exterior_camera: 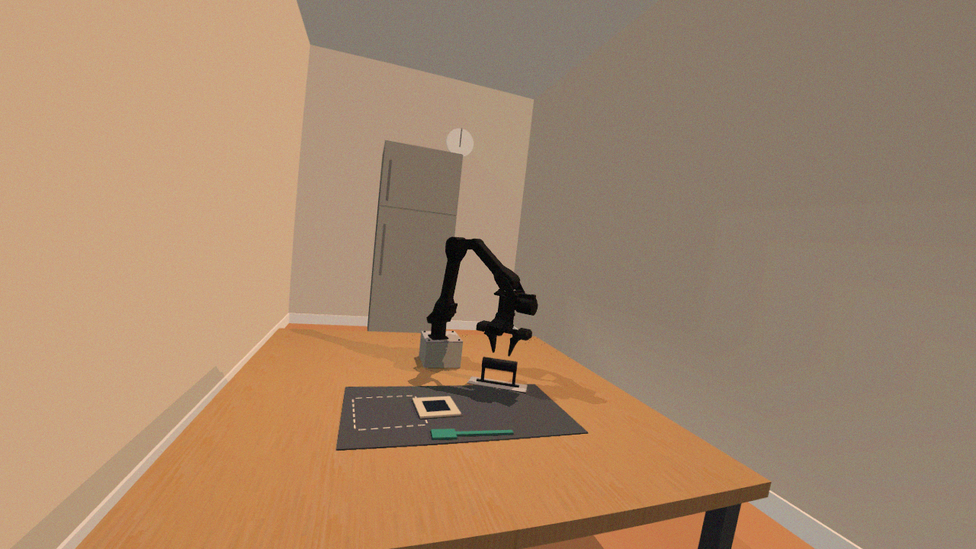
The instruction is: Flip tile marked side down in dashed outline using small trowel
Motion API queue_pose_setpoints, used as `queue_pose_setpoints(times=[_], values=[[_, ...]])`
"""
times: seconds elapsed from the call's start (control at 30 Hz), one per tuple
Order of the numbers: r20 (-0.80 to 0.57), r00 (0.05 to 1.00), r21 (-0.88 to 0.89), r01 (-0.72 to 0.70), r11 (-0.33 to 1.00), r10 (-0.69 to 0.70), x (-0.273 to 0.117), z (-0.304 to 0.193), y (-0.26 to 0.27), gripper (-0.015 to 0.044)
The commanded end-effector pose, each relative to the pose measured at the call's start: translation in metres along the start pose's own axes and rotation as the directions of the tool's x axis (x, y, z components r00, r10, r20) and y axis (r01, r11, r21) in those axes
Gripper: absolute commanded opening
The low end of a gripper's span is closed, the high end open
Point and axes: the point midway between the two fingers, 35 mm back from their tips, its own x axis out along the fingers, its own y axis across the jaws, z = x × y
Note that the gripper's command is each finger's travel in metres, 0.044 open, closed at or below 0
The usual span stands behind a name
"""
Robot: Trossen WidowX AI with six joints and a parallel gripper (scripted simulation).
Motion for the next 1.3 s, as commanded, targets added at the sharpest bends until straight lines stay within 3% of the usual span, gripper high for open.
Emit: queue_pose_setpoints(times=[0.0, 0.37, 0.73, 1.13, 1.27], values=[[0.0, 1.0, 0.139, 0.002, 0.99, -0.002, -0.0001, -0.0002, -0.0008, 0.027], [0.0, 1.0, 0.498, 0.002, 0.867, -0.002, -0.0001, -0.0003, -0.0009, 0.027], [0.0, 1.0, 0.784, 0.002, 0.62, -0.003, -0.0001, -0.0005, -0.0011, 0.027], [0.0, 1.0, 0.967, 0.001, 0.256, -0.003, -0.0001, -0.0006, -0.0012, 0.027], [0.0, 1.0, 0.972, 0.001, 0.234, -0.003, -0.0001, -0.0006, -0.0012, 0.027]])
